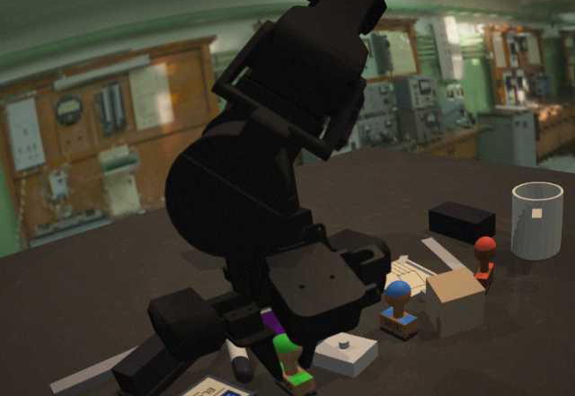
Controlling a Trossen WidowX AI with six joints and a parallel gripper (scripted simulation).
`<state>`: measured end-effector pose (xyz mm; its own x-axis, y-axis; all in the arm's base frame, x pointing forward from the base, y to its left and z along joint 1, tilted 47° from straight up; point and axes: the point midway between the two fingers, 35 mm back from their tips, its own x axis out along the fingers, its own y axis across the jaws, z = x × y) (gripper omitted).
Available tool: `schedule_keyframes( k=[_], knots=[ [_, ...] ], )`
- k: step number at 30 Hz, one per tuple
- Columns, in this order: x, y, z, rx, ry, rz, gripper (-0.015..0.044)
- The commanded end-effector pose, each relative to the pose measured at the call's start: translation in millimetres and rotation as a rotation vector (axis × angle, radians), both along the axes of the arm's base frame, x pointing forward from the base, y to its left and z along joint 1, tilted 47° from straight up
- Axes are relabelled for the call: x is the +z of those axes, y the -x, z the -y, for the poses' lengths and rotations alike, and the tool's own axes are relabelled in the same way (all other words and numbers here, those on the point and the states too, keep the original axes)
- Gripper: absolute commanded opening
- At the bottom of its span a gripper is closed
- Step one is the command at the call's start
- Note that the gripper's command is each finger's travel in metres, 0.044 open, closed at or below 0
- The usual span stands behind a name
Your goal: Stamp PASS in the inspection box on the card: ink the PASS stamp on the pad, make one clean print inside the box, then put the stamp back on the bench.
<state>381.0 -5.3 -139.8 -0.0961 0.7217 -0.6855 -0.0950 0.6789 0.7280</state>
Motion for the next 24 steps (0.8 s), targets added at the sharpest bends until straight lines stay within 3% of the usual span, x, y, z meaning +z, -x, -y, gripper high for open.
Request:
schedule_keyframes(
  k=[1, 24],
  knots=[
    [1.7, -0.3, 2.0, 0.005, 0.003, 0.002, 0.0],
    [9.3, -1.6, 10.2, 0.004, 0.004, 0.002, 0.0]
  ],
)
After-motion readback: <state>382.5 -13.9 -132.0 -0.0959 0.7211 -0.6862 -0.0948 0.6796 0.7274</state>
